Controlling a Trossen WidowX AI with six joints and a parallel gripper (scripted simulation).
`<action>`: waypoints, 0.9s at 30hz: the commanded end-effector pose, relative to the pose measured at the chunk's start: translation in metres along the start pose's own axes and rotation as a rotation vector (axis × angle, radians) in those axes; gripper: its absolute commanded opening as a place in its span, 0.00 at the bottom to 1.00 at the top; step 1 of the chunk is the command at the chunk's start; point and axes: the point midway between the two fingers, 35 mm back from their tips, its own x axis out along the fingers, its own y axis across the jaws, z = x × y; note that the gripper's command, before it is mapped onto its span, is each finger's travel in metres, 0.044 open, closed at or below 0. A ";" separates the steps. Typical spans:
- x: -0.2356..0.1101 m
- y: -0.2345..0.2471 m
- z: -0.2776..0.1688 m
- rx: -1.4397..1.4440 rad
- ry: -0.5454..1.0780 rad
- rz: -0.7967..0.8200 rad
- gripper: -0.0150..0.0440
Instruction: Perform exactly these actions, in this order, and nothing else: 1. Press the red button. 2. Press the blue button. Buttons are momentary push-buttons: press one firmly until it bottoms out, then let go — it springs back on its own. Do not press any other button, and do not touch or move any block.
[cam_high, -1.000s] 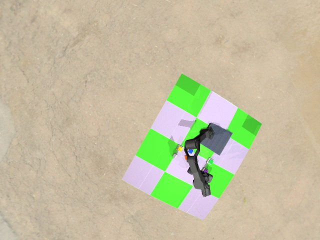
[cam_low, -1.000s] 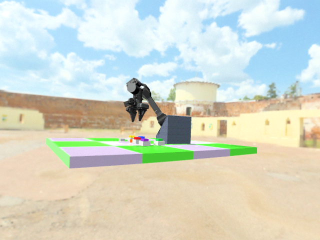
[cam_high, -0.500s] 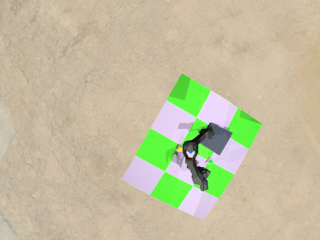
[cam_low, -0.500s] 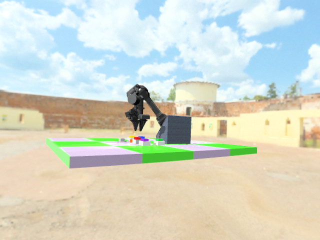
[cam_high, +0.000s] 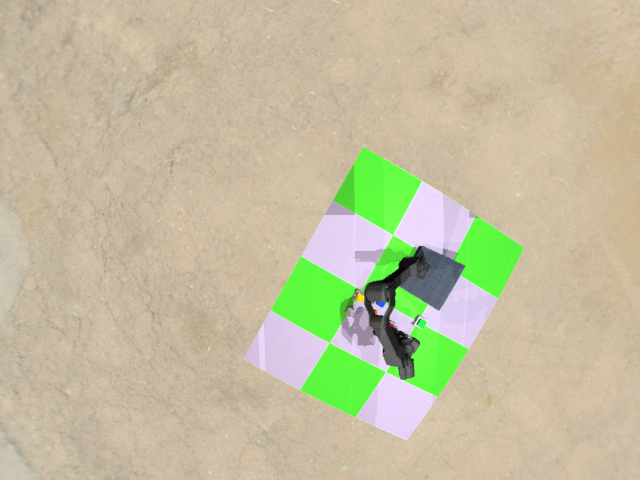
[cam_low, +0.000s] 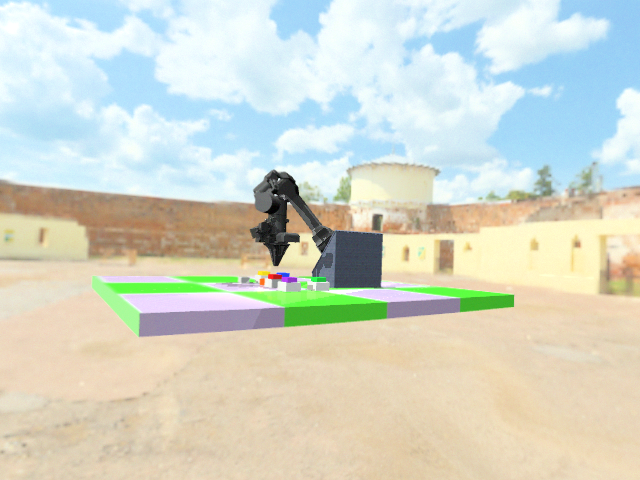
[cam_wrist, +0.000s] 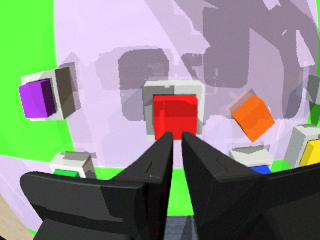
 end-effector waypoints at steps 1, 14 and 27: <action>0.001 -0.001 0.000 -0.005 -0.003 -0.004 0.29; 0.018 -0.001 0.001 -0.005 -0.003 -0.005 0.29; 0.034 -0.001 0.000 -0.005 -0.003 -0.006 0.29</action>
